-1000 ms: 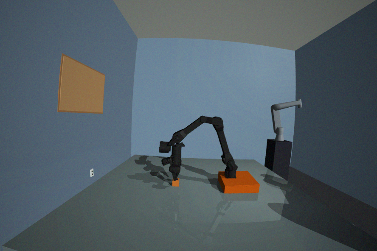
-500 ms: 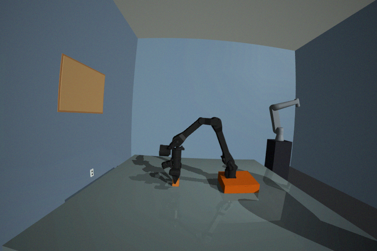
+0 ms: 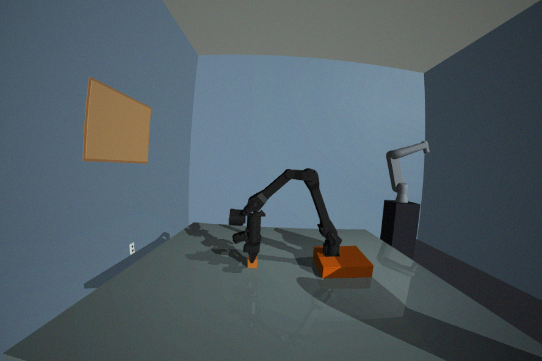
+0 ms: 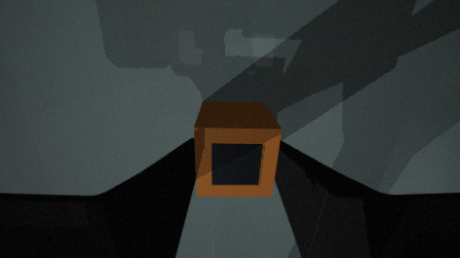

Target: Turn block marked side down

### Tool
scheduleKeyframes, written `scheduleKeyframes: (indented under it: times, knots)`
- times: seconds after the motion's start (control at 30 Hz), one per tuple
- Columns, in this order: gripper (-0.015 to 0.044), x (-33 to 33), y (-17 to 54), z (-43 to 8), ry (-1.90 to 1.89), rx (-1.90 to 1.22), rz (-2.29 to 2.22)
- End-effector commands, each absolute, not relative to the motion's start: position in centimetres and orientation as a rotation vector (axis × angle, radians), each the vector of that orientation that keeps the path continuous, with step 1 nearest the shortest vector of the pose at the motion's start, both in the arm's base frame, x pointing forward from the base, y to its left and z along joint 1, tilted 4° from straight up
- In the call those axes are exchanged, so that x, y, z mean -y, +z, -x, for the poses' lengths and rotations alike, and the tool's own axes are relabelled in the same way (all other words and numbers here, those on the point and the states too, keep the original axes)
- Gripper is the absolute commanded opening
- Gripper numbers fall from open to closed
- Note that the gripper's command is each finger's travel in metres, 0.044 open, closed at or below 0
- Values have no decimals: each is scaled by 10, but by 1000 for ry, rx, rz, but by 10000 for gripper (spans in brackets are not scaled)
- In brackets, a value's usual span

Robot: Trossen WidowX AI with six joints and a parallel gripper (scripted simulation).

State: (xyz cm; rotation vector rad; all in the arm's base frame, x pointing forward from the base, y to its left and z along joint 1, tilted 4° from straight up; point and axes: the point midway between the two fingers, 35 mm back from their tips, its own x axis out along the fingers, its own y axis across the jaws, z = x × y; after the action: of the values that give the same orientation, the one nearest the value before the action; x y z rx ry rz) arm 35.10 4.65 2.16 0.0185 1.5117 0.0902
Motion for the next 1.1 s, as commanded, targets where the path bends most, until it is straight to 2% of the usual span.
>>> scheduleKeyframes:
  times: [0.0, 0.27, 0.37, 0.5, 1.07]
  knots:
    - [118, -46, 20, -350, 84, -1516, -21]
    - [64, -46, 20, -350, 84, -1516, -21]
    - [0, -45, 31, -349, 84, -1516, -21]
    - [0, -44, 50, -348, 84, -1516, -21]
    - [0, -45, 42, -351, 78, -1320, -23]
